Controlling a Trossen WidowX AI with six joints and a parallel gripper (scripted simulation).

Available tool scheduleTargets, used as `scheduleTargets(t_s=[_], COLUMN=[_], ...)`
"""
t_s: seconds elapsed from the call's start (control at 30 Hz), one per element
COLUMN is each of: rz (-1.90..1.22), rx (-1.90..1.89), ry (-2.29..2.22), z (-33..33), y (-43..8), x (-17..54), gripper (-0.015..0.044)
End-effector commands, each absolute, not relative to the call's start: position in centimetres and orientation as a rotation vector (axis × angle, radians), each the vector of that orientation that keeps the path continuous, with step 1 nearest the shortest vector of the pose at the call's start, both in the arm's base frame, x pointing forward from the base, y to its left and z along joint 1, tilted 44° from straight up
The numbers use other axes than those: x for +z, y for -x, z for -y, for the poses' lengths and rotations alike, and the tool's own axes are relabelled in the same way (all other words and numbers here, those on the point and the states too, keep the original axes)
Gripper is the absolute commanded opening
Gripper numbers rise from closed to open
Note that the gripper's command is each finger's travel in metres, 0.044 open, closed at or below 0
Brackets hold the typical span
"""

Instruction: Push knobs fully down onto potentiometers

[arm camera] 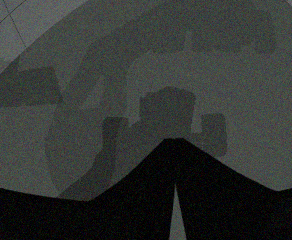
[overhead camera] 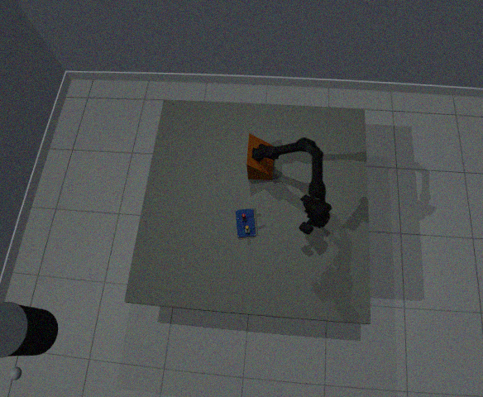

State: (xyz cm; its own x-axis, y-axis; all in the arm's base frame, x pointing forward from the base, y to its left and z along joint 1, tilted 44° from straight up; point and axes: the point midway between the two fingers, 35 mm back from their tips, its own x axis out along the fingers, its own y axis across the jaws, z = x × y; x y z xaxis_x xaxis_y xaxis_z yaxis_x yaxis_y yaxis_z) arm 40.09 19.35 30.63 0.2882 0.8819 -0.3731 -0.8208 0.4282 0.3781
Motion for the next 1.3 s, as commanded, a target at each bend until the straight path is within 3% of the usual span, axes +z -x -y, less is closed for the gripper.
scheduleTargets(t_s=[0.0,0.4,0.8,1.27], rz=[-0.678,-0.985,-1.311,-1.339], rx=[1.048,0.888,0.854,0.862], ry=[-0.104,-0.132,-0.267,-0.290], z=[-16.1,-6.2,2.8,2.1], y=[-42.2,-42.8,-35.7,-34.6], x=[25.3,11.6,-0.6,-3.0], gripper=[0.0000,0.0000,0.0000,0.0000])
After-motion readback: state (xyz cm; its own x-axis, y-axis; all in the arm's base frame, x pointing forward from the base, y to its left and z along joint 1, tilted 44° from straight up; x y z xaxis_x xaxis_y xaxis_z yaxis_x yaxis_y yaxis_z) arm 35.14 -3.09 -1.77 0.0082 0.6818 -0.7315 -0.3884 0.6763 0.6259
